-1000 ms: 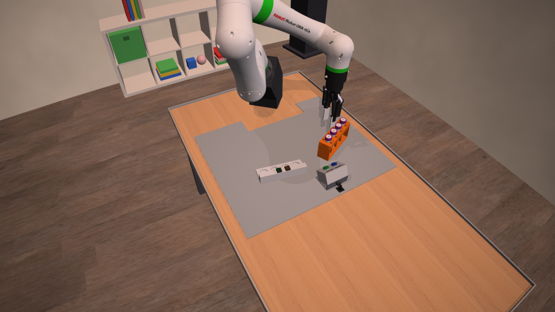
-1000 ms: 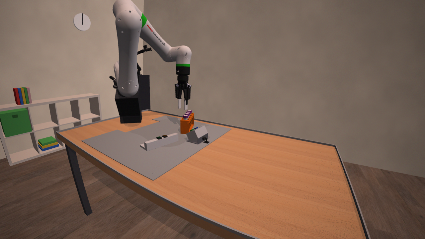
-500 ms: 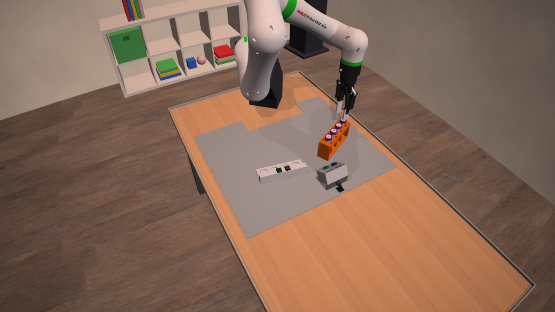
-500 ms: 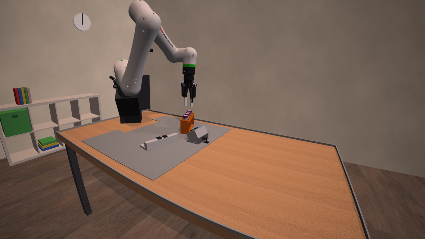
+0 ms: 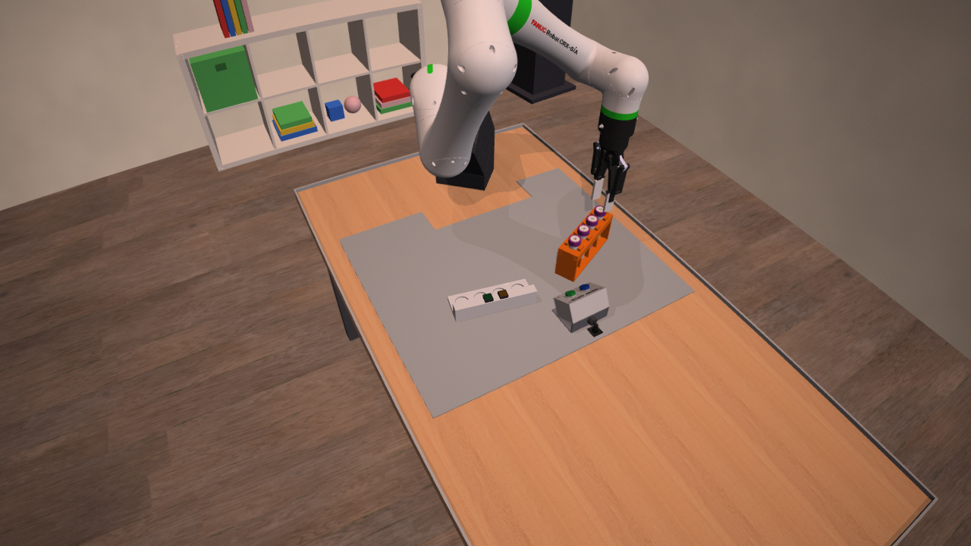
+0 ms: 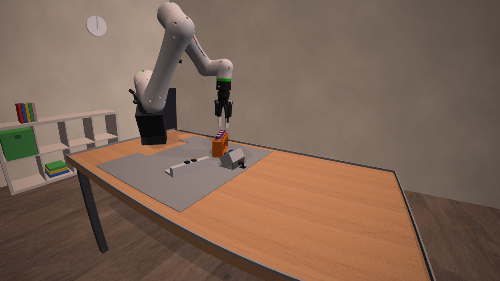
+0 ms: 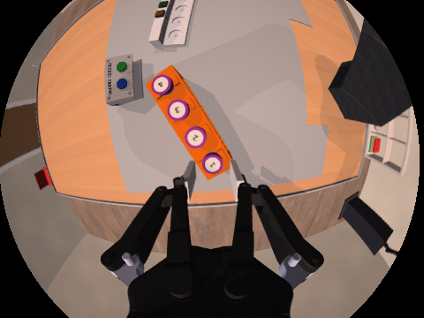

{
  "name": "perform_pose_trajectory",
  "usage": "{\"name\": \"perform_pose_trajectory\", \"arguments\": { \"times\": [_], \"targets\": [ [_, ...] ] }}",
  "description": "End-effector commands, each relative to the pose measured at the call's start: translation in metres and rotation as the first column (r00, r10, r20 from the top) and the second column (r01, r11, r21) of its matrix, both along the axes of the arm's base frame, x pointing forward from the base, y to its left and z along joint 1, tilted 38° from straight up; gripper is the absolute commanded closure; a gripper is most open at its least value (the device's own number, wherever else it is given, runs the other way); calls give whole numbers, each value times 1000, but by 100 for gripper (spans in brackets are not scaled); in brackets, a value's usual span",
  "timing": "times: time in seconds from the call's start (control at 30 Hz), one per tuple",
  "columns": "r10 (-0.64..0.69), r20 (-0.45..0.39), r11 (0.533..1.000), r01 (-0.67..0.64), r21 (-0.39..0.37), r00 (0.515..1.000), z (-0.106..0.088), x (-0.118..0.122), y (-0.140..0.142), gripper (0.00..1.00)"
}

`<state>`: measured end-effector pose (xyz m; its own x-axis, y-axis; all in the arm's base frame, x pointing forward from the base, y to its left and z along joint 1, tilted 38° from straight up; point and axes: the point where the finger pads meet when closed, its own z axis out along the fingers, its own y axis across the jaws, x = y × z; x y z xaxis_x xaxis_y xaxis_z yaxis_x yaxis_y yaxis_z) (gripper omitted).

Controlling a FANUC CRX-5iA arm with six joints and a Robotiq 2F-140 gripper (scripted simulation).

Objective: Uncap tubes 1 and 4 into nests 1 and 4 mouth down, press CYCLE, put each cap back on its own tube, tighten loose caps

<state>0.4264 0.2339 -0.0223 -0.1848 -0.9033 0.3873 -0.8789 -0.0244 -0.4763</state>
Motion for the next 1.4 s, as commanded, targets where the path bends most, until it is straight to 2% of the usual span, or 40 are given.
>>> {"name": "perform_pose_trajectory", "arguments": {
  "times": [0.0,0.17,1.23,1.27,1.37],
  "targets": [
    [0,1,1000,0,0,1000,-4,3,-2,65],
    [0,1,1000,0,0,1000,-15,9,-8,65],
    [0,1,1000,0,0,1000,-23,13,-12,65],
    [0,1,1000,0,0,1000,-23,13,-12,100],
    [0,1,1000,0,0,1000,-23,13,-12,100]
  ]
}}
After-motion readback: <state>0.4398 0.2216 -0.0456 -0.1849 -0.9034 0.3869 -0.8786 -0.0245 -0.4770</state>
